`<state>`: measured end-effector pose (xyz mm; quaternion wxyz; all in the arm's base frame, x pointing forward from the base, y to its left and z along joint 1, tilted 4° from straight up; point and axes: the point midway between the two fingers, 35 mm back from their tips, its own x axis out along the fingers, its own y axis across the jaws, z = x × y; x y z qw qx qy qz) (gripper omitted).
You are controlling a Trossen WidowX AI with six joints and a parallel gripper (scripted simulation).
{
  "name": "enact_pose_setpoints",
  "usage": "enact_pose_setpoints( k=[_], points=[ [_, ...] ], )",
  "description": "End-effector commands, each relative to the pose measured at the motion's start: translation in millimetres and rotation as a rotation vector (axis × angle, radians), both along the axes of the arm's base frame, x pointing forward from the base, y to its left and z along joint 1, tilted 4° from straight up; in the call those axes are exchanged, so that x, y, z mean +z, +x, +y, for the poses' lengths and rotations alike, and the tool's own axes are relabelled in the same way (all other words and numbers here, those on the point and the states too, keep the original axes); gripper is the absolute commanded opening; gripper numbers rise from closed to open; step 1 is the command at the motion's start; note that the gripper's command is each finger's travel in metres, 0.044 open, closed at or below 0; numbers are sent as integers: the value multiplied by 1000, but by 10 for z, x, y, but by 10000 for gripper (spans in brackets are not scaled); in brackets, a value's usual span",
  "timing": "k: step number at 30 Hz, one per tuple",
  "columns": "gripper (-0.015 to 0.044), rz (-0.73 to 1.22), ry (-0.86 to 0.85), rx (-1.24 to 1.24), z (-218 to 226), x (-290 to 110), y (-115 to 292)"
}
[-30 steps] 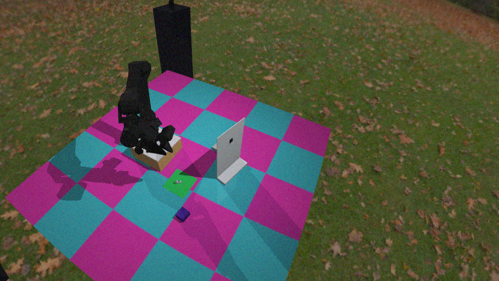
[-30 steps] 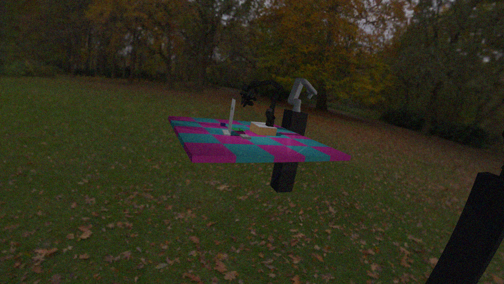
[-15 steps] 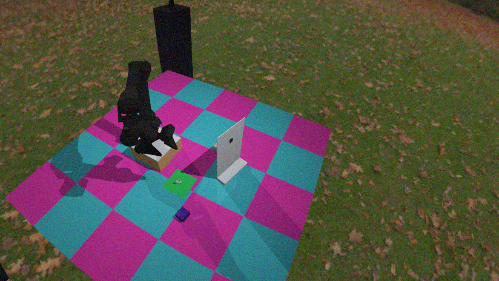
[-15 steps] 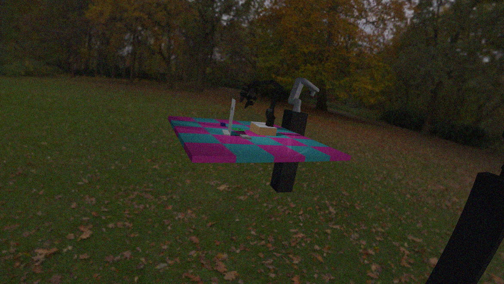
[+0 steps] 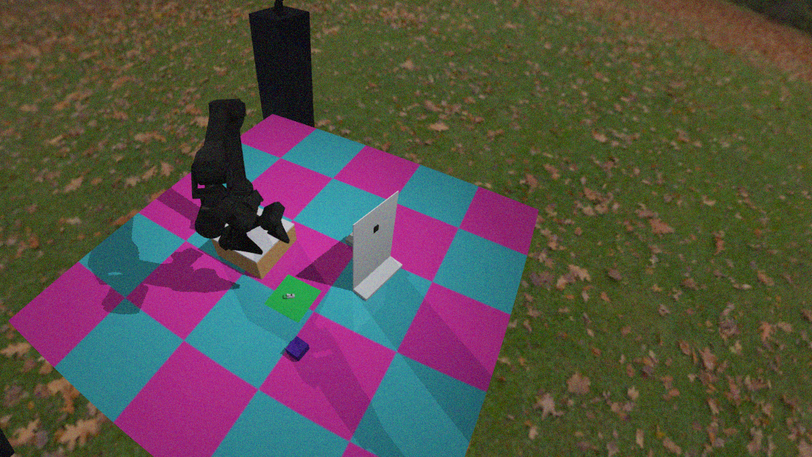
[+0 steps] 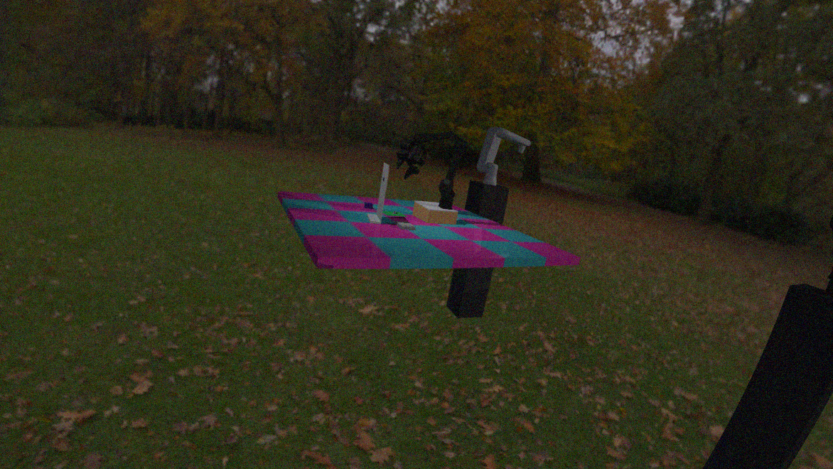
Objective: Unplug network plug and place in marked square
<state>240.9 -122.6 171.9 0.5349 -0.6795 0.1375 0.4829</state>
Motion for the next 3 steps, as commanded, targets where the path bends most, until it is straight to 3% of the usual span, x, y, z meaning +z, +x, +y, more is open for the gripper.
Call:
enact_pose_setpoints(
  k=[1,3],
  points=[
    [440,-4,3,3,7,8,1],
    [440,-4,3,3,7,8,1]
  ],
)
